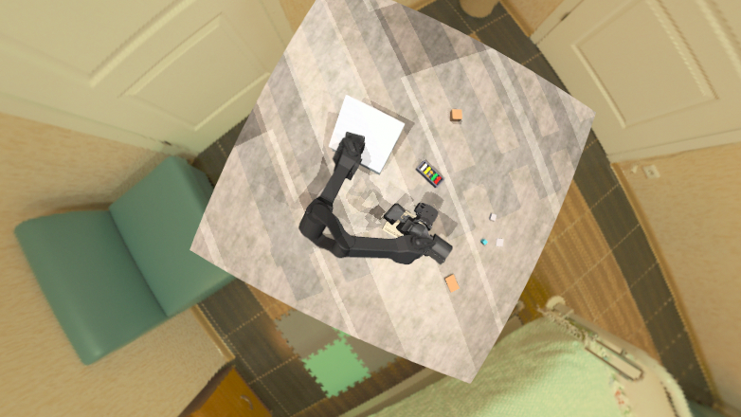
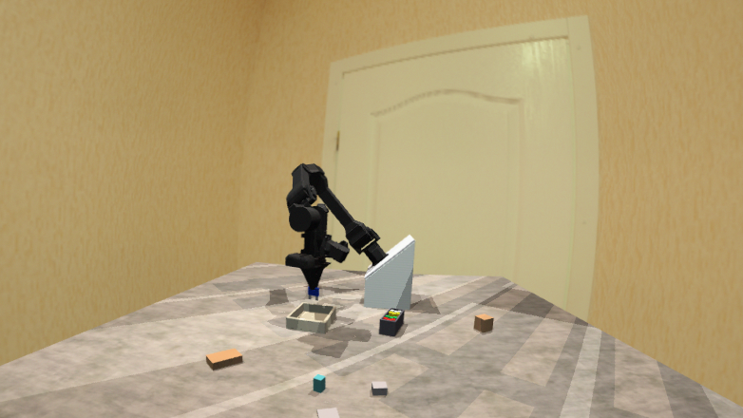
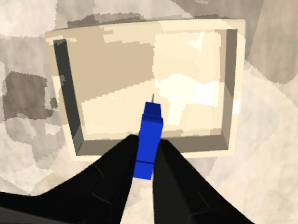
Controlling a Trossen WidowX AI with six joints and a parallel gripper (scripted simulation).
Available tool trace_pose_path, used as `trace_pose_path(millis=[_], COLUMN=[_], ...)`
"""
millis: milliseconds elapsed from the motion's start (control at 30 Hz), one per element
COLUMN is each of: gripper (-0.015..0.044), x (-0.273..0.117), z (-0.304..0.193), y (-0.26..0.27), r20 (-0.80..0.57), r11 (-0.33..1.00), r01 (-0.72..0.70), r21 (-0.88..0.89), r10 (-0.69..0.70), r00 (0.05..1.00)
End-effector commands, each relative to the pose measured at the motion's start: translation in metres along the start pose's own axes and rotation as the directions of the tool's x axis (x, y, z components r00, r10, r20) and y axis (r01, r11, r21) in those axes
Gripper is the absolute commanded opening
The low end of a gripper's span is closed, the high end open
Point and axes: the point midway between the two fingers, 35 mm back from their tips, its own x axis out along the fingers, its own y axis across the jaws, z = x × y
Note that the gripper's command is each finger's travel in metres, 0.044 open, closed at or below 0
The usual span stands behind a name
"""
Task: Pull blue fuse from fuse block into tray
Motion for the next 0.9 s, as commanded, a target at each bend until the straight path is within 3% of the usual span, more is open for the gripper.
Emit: trace_pose_path(millis=[0, 767, 867], gripper=[0.0000, 0.0000, 0.0079], x=[0.006, 0.038, 0.035], z=[-0.002, -0.002, -0.003], y=[0.000, 0.001, 0.000], r20=[-0.003, -0.005, -0.008], r11=[1.000, 1.000, 1.000], r01=[-0.002, -0.002, 0.002], r21=[-0.003, -0.003, 0.003], r10=[0.002, 0.002, -0.002], r00=[1.000, 1.000, 1.000])
